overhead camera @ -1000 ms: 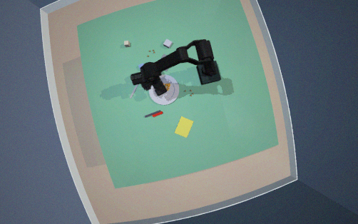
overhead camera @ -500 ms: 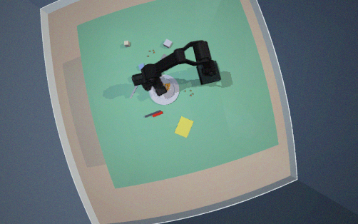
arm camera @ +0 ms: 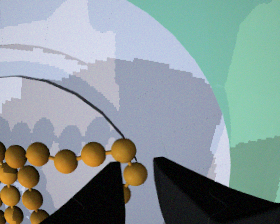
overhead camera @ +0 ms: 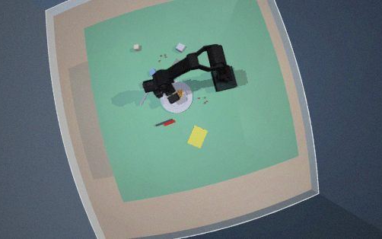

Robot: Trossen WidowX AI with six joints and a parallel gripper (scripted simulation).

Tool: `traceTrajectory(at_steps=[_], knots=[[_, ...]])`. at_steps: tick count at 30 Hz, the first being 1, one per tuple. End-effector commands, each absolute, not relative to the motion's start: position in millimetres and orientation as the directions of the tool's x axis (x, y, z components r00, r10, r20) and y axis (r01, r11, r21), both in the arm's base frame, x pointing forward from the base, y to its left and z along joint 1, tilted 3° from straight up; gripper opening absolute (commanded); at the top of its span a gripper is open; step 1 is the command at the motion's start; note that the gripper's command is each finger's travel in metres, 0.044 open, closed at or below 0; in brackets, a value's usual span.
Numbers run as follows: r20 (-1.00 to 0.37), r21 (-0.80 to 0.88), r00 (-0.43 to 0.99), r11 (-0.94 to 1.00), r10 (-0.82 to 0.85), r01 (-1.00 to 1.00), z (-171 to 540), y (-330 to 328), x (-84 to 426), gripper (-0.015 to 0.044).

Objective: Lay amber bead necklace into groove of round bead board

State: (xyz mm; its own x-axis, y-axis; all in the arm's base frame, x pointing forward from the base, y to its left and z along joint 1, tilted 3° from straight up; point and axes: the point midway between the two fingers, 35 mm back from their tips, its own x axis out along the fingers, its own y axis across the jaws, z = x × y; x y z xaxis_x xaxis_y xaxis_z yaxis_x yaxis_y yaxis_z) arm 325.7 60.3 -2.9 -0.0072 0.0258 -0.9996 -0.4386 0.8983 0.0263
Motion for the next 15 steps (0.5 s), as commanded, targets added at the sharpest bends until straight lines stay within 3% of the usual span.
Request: traceTrajectory(at_steps=[1,7,15], knots=[[-1.0,0.025,-0.007,0.898,0.025,-0.439,-2.8,60.2,325.8,0.004],[-1.0,0.025,-0.007,0.898,0.025,-0.439,-2.8,60.2,325.8,0.0],[-1.0,0.025,-0.007,0.898,0.025,-0.439,-2.8,60.2,325.8,0.0]])
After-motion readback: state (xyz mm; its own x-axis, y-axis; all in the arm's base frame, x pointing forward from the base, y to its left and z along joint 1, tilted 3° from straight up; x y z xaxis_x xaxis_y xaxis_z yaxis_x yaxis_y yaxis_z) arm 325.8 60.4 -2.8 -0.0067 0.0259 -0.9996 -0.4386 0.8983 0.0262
